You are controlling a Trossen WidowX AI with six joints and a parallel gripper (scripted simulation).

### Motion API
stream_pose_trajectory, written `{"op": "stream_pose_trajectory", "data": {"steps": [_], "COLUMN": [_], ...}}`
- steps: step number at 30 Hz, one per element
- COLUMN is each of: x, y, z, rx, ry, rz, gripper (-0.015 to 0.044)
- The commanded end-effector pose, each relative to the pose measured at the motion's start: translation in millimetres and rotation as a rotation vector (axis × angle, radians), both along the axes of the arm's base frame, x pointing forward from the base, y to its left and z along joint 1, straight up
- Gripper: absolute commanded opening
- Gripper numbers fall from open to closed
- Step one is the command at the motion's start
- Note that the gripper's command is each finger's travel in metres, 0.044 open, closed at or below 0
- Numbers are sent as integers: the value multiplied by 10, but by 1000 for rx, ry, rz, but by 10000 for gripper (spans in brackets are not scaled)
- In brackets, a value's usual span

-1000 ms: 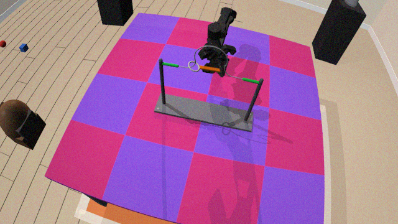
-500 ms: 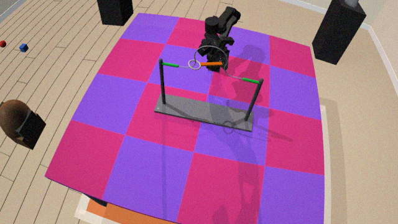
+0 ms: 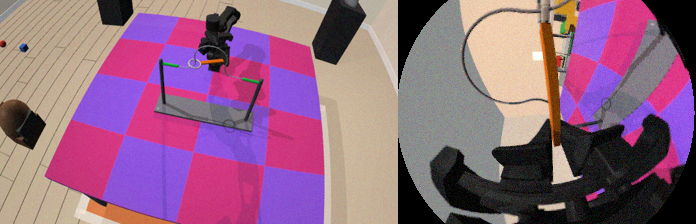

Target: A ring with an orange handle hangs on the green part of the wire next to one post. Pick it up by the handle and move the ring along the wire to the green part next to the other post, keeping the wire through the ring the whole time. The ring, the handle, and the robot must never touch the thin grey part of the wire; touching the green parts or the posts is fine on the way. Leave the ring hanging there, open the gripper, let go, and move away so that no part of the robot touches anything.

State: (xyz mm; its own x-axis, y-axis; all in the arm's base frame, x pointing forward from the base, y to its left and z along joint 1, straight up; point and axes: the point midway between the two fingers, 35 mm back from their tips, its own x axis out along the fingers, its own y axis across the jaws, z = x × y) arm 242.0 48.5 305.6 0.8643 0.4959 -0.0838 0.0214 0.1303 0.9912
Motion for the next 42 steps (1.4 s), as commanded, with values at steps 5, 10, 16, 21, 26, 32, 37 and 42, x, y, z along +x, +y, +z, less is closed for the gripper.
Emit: {"op": "stream_pose_trajectory", "data": {"steps": [5, 10, 16, 21, 26, 32, 37, 42], "x": [-9, -9, -10, -10, -10, -11, -11, -11], "y": [17, 18, 18, 15, 11, 5, -2, -9], "z": [141, 192, 255, 300, 345, 395, 433, 467], "rx": [54, 84, 121, 144, 168, 191, 204, 214], "ry": [-9, -6, -3, -1, 2, 5, 7, 10], "rz": [5, 5, 5, 5, 5, 6, 6, 6], "gripper": [-150, -150, -150, -150, -150, -150, -150, -150]}}
